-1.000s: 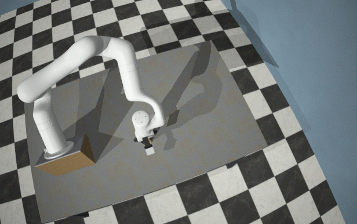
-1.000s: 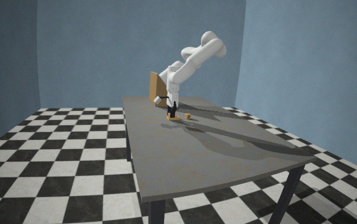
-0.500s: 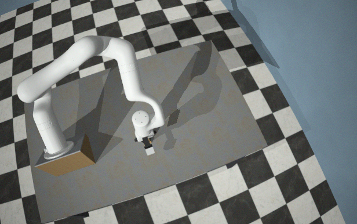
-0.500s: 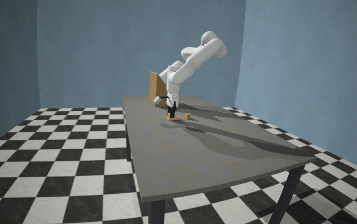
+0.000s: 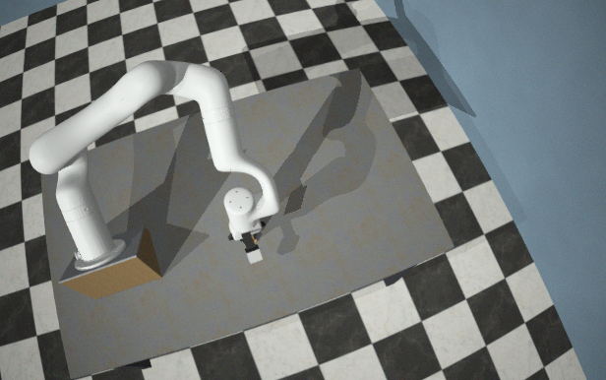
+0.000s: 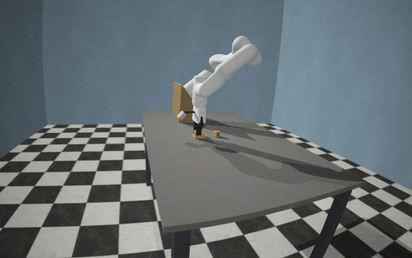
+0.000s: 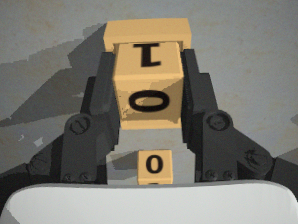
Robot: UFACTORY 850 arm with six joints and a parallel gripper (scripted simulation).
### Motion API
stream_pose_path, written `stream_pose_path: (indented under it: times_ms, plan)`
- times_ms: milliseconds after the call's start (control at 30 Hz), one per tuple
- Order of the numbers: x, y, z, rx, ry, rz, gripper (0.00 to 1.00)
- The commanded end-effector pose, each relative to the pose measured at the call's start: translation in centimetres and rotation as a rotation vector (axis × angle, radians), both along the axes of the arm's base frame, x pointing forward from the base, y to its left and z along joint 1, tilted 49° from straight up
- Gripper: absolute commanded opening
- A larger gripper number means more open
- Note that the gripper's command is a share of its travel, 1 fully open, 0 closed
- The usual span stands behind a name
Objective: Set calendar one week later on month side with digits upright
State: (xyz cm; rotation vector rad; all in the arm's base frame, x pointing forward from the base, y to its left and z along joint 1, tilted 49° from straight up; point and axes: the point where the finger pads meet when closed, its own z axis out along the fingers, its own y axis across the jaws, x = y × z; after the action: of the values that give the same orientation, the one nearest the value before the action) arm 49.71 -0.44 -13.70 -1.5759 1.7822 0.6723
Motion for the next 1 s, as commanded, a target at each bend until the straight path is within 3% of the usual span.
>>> stream_pose_path:
  times_ms: [0,533,967]
  plan:
    - [0.1,-0.1,0.0,-0.001,-0.001,-0.001,0.29]
    - [-0.2,-1.2,1.1,-0.001,-0.001,-0.001,0.29]
    - [-1.3,-7.3,6.3,-0.001,-0.001,-0.001,0.29]
